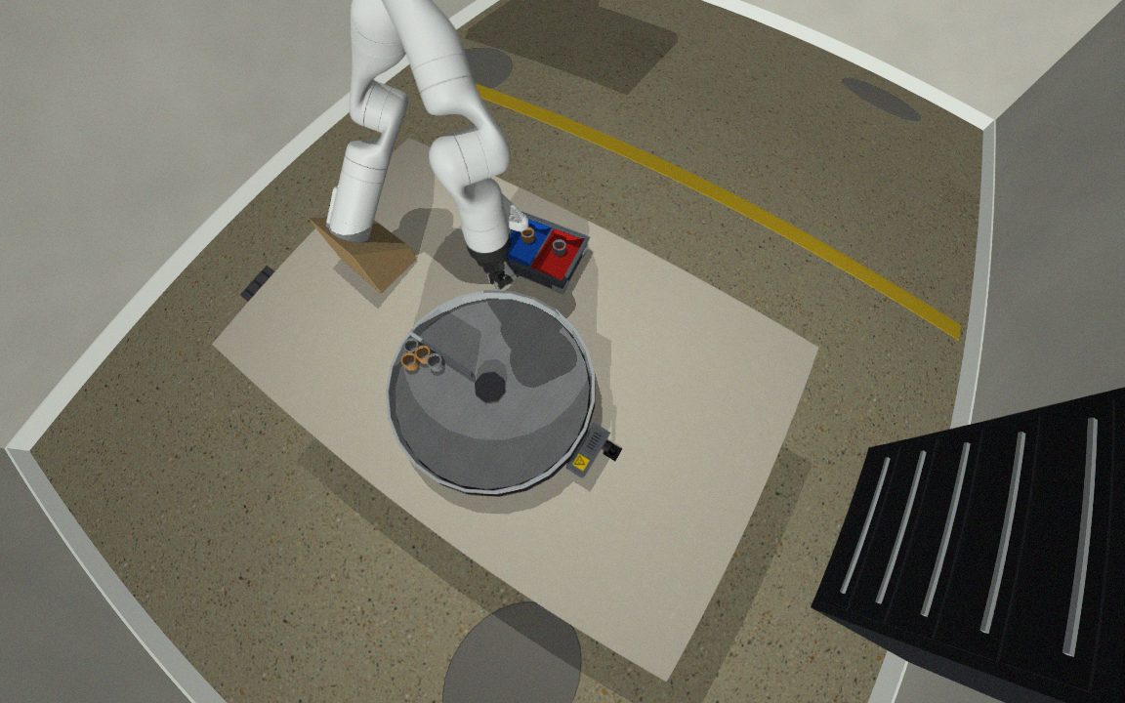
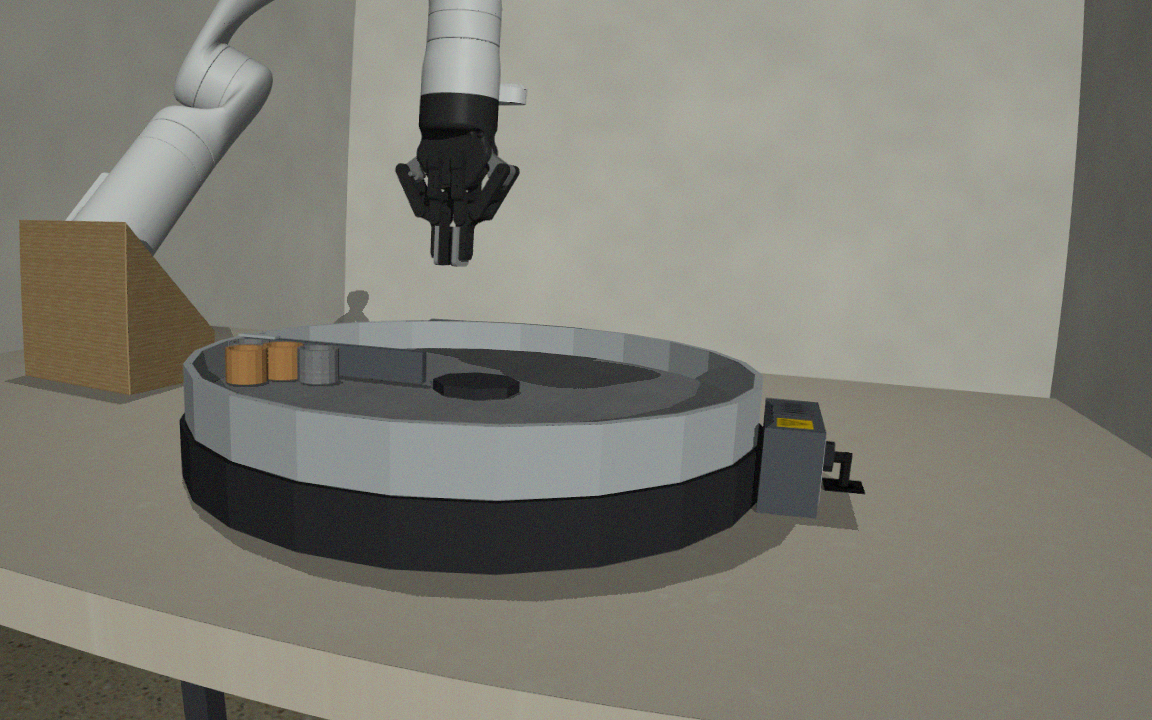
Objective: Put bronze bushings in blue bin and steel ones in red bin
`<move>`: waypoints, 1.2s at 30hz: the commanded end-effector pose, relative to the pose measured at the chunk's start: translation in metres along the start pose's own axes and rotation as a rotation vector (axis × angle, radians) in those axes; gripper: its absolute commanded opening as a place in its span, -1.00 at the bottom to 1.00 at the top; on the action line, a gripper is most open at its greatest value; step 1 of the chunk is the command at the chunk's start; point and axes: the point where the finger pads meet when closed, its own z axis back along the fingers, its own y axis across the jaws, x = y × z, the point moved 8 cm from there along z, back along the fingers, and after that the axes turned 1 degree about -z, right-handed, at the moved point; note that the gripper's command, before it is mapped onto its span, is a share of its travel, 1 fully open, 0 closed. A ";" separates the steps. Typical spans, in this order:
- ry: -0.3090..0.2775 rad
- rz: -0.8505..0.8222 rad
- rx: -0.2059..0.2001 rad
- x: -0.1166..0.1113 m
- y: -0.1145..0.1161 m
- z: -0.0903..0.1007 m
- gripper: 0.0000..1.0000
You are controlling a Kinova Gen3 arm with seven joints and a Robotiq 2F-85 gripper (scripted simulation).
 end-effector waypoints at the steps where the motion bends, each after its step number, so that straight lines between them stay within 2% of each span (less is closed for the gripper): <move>1: 0.022 -0.034 -0.001 0.024 0.004 -0.003 -0.72; 3: 0.022 -0.034 -0.001 0.024 0.004 -0.003 -0.72; 6: 0.022 -0.034 -0.001 0.059 0.008 -0.005 -0.72; 8: 0.022 -0.034 -0.001 0.059 0.008 -0.005 -0.72; 10: 0.022 -0.034 -0.001 0.082 0.011 -0.005 -0.72; 13: 0.022 -0.034 -0.001 0.082 0.011 -0.005 -0.72; 18: 0.022 -0.034 0.000 0.139 0.018 -0.008 -0.72; 21: 0.022 -0.034 0.000 0.139 0.018 -0.008 -0.72; 23: 0.022 -0.034 0.000 0.162 0.021 -0.009 -0.72; 25: 0.022 -0.034 0.000 0.162 0.021 -0.009 -0.72; 28: 0.021 -0.034 0.000 0.197 0.025 -0.010 -0.72; 36: 0.021 -0.034 0.000 0.197 0.025 -0.010 -0.72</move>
